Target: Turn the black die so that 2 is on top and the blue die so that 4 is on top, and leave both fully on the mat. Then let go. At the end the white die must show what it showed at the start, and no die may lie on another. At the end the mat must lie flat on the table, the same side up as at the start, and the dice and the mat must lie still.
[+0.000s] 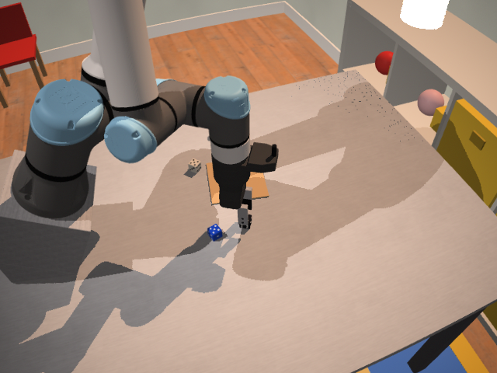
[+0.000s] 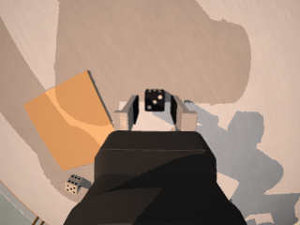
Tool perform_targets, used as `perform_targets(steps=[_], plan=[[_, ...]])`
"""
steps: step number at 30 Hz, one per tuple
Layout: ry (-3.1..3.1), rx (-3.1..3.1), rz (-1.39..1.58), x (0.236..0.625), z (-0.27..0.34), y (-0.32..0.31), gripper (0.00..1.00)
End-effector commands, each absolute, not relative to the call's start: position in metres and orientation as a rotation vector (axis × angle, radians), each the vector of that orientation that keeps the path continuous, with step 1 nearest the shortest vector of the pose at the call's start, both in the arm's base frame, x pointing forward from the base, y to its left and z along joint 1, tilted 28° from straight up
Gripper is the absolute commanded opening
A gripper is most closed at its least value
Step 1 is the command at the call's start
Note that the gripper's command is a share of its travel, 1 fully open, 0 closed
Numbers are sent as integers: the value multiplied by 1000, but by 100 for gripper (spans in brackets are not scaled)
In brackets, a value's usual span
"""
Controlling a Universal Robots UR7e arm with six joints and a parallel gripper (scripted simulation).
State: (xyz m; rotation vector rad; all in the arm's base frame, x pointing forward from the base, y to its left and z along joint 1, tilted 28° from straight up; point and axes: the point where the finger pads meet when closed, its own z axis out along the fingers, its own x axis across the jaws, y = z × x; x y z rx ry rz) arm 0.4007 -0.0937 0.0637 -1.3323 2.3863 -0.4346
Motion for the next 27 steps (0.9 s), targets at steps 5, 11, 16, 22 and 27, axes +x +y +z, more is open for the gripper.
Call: perform_targets(steps=[5,11,16,22,27], plan=[[2386,-1332,-436,401,64,-94,79],[2386,-1332,-436,401,64,-94,79],[2386,-1332,-436,402,62,-94,79],[2386,-1332,-436,405,55,-95,79],[2386,-1332,-436,410,47,-95,79]])
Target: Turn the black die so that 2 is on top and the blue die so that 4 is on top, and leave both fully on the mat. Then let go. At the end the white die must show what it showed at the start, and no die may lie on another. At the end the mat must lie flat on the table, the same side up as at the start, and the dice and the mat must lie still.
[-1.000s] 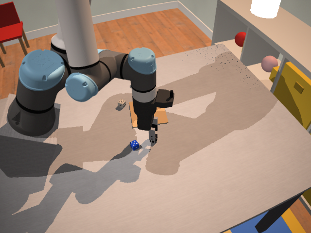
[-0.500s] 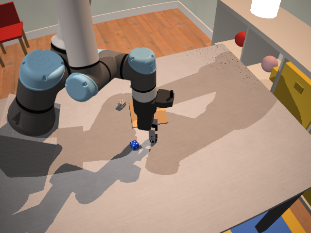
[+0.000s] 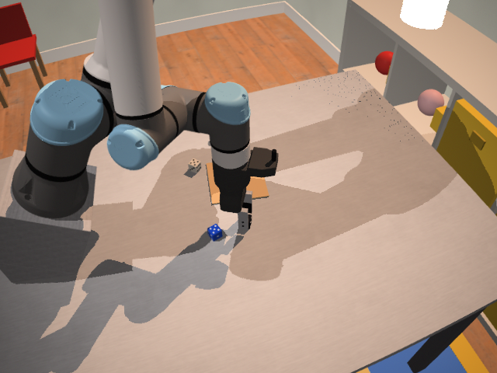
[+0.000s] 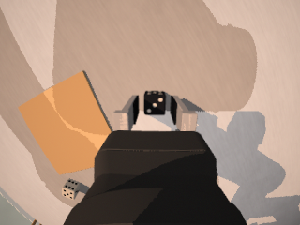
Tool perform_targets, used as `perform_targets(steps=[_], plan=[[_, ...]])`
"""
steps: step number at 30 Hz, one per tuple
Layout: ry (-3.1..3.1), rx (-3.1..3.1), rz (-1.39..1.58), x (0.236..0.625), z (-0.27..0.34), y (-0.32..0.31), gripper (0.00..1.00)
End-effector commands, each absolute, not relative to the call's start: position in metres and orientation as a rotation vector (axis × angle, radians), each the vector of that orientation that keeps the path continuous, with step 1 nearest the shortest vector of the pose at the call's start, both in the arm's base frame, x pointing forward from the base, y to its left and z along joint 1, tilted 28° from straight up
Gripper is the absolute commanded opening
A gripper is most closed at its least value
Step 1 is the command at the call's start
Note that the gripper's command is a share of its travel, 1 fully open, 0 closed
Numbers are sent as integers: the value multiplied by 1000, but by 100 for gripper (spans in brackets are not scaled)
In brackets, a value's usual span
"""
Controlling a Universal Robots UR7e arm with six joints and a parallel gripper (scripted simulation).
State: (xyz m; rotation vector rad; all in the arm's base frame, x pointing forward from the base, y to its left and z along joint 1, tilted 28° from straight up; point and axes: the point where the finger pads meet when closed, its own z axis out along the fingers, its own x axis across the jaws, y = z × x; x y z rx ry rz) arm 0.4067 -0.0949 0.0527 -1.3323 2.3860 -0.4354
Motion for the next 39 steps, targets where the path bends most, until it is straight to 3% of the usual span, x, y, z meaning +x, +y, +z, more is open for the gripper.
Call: perform_targets(steps=[1,39], plan=[[2386,-1332,-436,410,47,-95,79],[2386,-1332,-436,415,37,-96,79]])
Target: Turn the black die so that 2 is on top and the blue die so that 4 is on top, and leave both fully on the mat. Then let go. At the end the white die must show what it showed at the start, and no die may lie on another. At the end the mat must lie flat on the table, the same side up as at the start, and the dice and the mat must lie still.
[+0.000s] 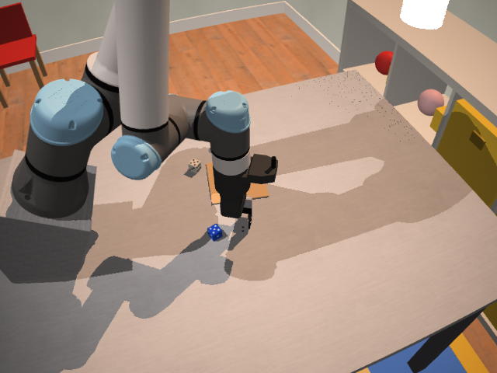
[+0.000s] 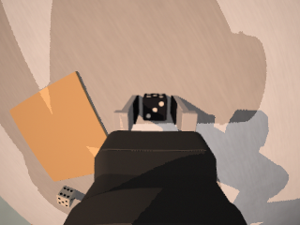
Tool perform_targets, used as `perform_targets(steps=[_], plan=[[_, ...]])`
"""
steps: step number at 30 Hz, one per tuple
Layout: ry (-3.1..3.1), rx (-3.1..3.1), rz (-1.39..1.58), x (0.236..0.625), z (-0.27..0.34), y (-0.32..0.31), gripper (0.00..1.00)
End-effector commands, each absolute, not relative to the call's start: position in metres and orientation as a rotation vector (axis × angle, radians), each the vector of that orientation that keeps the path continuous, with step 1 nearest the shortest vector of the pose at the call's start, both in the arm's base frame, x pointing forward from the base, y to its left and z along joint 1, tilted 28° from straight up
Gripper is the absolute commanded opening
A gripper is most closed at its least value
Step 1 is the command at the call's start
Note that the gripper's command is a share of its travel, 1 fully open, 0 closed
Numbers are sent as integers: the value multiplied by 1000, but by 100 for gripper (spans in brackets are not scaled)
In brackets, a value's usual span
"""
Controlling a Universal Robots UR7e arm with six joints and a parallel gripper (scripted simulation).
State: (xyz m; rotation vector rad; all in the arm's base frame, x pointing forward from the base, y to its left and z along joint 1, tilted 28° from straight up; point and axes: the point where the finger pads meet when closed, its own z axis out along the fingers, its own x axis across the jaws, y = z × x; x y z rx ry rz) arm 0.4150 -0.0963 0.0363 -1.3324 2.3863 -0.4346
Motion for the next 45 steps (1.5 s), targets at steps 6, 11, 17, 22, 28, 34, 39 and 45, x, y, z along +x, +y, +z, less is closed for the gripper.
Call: perform_targets(steps=[6,11,17,22,28,34,39,45], plan=[[2386,-1332,-436,415,37,-96,79],[2386,-1332,-436,415,37,-96,49],[2386,-1332,-436,415,37,-96,49],[2386,-1332,-436,415,37,-96,49],[2386,-1332,-436,415,37,-96,49],[2386,-1332,-436,415,37,-96,49],[2386,-1332,-436,415,37,-96,49],[2386,-1332,-436,415,37,-96,49]])
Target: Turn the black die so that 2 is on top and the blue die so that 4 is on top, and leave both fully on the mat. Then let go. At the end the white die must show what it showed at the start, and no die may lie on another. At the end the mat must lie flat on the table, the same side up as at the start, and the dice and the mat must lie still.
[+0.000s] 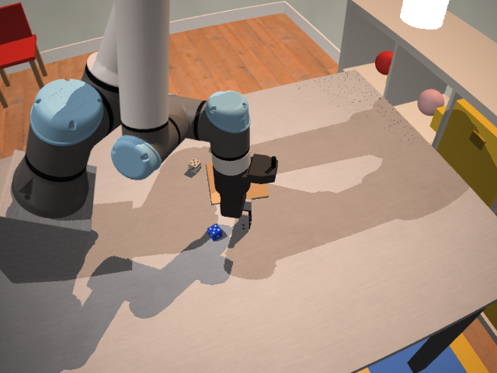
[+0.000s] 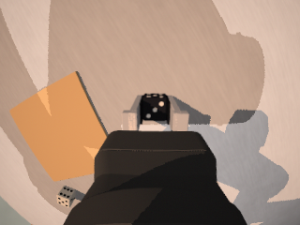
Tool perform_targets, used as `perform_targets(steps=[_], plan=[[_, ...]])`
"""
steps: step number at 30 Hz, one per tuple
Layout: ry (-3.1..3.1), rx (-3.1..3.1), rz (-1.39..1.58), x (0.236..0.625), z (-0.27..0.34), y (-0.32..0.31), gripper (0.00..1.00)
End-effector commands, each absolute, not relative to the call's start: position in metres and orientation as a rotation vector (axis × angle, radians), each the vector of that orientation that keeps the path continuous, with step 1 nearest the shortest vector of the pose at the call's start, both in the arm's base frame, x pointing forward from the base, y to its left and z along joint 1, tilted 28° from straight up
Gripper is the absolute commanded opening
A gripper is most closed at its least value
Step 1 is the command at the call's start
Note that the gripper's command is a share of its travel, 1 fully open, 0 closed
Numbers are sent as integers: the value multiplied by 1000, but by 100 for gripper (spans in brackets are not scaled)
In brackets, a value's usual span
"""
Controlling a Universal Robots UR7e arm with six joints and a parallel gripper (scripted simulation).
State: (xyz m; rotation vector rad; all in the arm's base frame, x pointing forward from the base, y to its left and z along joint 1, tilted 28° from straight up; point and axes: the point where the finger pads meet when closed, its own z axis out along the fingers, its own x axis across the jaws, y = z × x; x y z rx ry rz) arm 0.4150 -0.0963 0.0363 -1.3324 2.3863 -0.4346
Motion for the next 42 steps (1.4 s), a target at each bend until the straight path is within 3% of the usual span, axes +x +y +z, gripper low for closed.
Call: perform_targets(steps=[1,42], plan=[[2386,-1332,-436,415,37,-96,49],[2386,-1332,-436,395,75,-93,49]])
